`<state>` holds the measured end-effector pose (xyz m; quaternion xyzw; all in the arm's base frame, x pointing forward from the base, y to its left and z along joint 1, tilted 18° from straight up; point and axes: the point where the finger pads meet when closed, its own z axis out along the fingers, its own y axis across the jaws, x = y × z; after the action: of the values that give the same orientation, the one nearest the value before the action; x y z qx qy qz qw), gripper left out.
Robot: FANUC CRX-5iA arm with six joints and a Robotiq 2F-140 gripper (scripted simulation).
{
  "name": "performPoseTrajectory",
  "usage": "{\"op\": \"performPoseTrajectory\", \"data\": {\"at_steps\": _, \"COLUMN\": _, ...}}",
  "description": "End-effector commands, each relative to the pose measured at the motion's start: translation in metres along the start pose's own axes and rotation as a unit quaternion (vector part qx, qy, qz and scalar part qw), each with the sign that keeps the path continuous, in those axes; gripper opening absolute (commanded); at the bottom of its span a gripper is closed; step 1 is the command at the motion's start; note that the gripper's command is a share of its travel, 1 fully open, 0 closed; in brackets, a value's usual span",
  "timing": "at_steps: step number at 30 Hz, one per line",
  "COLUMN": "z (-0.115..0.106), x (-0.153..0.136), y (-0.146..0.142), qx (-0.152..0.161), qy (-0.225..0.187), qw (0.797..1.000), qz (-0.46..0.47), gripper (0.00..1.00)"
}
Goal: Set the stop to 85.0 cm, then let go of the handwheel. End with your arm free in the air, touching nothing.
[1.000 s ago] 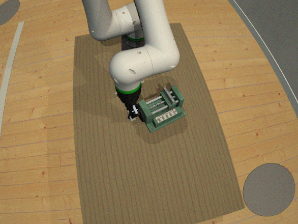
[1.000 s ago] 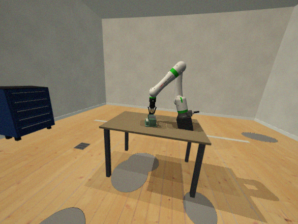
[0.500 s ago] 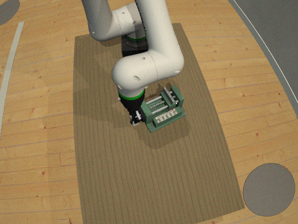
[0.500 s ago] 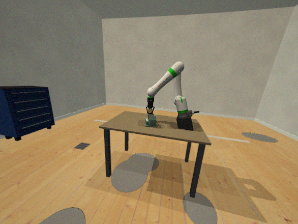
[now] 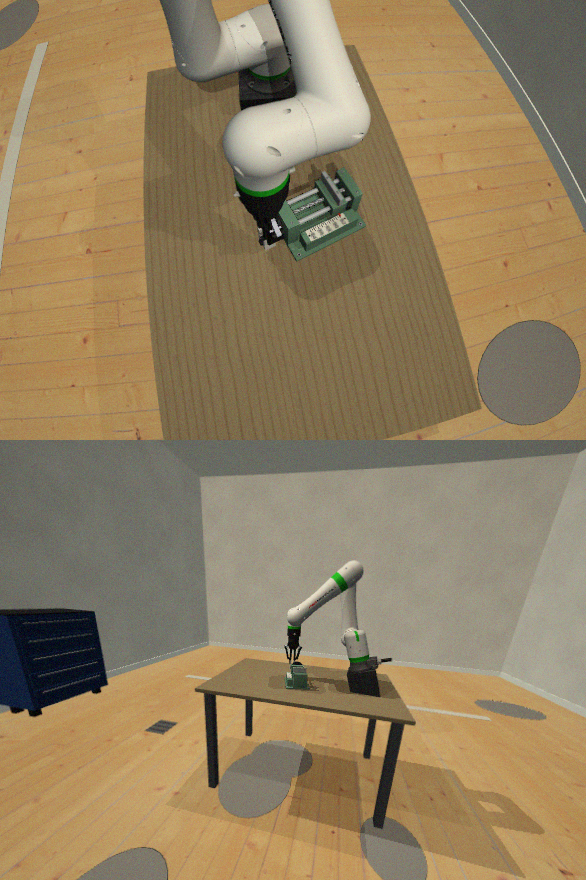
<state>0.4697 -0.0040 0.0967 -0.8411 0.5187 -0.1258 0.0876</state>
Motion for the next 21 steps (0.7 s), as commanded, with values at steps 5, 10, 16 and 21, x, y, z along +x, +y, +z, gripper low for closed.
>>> {"op": "performPoseTrajectory", "data": {"at_steps": 5, "z": -0.015, "x": 0.000, "y": 0.002, "qx": 0.000, "qy": 0.000, "qw": 1.000, "qz": 0.000, "gripper": 0.04}}
{"op": "performPoseTrajectory", "data": {"at_steps": 10, "z": -0.019, "x": 0.000, "y": 0.005, "qx": 0.000, "qy": 0.000, "qw": 1.000, "qz": 0.000, "gripper": 0.04}}
{"op": "performPoseTrajectory", "data": {"at_steps": 16, "z": -0.026, "x": 0.000, "y": 0.011, "qx": 0.000, "qy": 0.000, "qw": 1.000, "qz": 0.000, "gripper": 0.04}}
{"op": "performPoseTrajectory", "data": {"at_steps": 21, "z": -0.031, "x": 0.000, "y": 0.018, "qx": 0.000, "qy": 0.000, "qw": 1.000, "qz": 0.000, "gripper": 0.04}}
